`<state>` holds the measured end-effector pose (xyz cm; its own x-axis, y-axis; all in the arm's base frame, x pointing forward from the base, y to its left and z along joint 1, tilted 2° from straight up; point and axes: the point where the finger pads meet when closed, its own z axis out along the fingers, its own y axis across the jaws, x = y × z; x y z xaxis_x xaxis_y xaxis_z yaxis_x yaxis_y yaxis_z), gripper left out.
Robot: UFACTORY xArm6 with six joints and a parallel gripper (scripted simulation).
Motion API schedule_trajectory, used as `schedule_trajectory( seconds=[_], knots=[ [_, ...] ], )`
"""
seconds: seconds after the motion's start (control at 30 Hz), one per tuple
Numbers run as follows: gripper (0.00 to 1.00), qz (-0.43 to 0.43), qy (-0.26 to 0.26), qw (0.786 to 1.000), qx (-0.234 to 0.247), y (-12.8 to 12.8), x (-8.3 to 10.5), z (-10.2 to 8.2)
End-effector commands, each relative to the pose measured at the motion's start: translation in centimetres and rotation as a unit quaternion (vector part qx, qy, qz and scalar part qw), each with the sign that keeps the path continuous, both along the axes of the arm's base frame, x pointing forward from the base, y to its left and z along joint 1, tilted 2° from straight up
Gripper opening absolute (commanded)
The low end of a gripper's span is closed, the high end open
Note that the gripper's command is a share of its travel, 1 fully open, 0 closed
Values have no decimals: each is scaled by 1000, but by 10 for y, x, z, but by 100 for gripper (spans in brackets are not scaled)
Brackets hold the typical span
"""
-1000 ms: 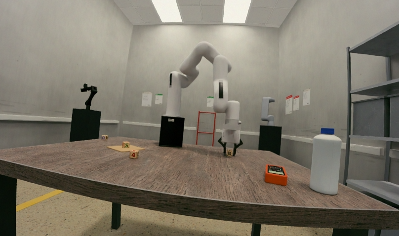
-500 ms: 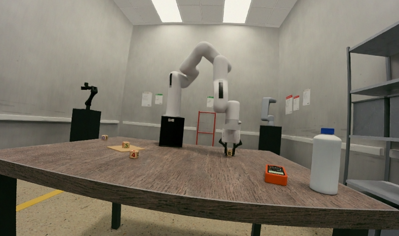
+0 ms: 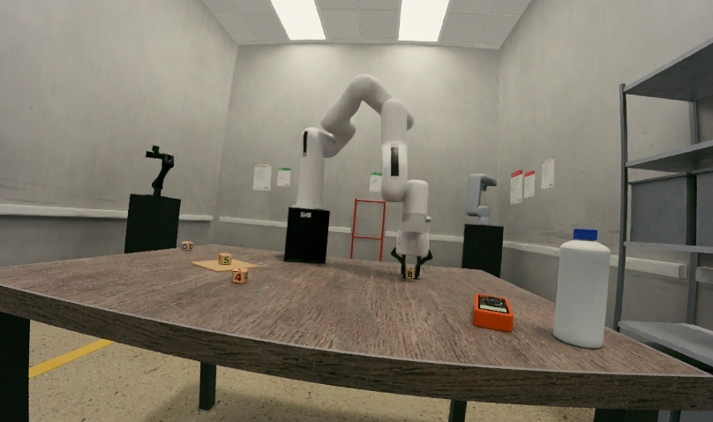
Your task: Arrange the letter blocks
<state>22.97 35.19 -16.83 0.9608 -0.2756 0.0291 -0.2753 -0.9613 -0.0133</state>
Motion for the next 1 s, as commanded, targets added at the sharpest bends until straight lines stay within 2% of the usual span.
schedule_trajectory(
  seconds=[0.0,0.2,0.33,0.47,0.6,0.67,0.83,0.97],
  knots=[
    [28,0,-1,1000,1,1,1,1],
    [28,0,-1,1000,1,1,1,2],
    [28,0,-1,1000,1,1,0,10],
    [28,0,-1,1000,1,1,0,29],
    [28,0,-1,1000,1,1,-1,65],
    [28,0,-1,1000,1,1,-1,65],
    [28,0,-1,1000,1,1,-2,96],
    [28,0,-1,1000,1,1,-3,101]
  ],
)
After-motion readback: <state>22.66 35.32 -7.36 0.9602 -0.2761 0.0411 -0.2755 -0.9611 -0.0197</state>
